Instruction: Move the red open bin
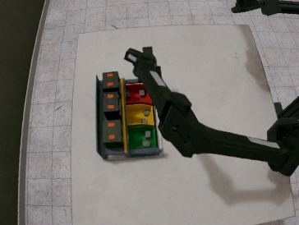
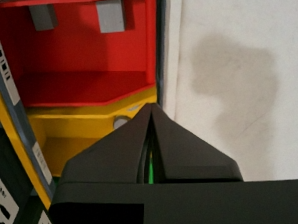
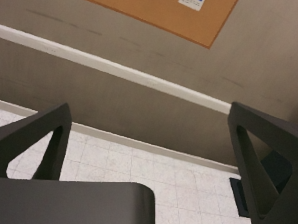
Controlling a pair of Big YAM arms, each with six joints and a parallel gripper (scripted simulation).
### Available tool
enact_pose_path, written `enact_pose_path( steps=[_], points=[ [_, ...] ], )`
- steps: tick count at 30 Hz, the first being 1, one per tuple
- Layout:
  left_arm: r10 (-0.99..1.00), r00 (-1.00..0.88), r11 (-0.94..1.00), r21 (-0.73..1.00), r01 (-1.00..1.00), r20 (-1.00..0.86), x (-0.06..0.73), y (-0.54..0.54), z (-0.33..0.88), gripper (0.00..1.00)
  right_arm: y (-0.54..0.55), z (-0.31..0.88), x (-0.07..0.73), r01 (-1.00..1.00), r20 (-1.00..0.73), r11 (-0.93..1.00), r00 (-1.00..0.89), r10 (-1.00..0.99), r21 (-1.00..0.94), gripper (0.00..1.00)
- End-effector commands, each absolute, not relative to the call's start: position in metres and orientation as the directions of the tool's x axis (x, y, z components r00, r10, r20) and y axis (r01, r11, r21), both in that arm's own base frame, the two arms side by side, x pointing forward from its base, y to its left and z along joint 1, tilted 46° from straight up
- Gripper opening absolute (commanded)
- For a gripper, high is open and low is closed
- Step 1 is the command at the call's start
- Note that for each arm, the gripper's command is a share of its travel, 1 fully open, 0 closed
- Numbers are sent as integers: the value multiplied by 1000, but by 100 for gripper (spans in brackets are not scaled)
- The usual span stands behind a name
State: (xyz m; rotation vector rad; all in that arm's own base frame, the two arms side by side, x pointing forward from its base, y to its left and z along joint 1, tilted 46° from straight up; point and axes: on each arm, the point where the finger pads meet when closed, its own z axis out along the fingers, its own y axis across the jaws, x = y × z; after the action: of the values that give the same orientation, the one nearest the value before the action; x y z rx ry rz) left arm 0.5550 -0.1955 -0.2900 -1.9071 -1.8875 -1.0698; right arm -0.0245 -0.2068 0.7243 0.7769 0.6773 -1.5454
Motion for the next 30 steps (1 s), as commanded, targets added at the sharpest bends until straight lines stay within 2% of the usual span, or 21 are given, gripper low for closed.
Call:
enact_pose_path(
  steps=[1, 8, 17, 30],
  points=[
    [745, -97, -133, 290, 948, 659, 551, -185, -297, 0, -178, 751, -23, 992, -761, -128, -83, -643, 0, 100],
    [755, -124, -120, 321, 939, 644, 576, -163, -321, 0, -178, 751, -23, 992, -761, -128, -83, -643, 0, 100],
    [770, -104, -158, 345, 925, 630, 582, -195, -300, 0, -178, 751, -23, 992, -761, -128, -83, -643, 0, 100],
    [763, -111, -139, 329, 934, 637, 580, -178, -310, 0, -178, 751, -23, 992, -761, -128, -83, -643, 0, 100]
  ],
)
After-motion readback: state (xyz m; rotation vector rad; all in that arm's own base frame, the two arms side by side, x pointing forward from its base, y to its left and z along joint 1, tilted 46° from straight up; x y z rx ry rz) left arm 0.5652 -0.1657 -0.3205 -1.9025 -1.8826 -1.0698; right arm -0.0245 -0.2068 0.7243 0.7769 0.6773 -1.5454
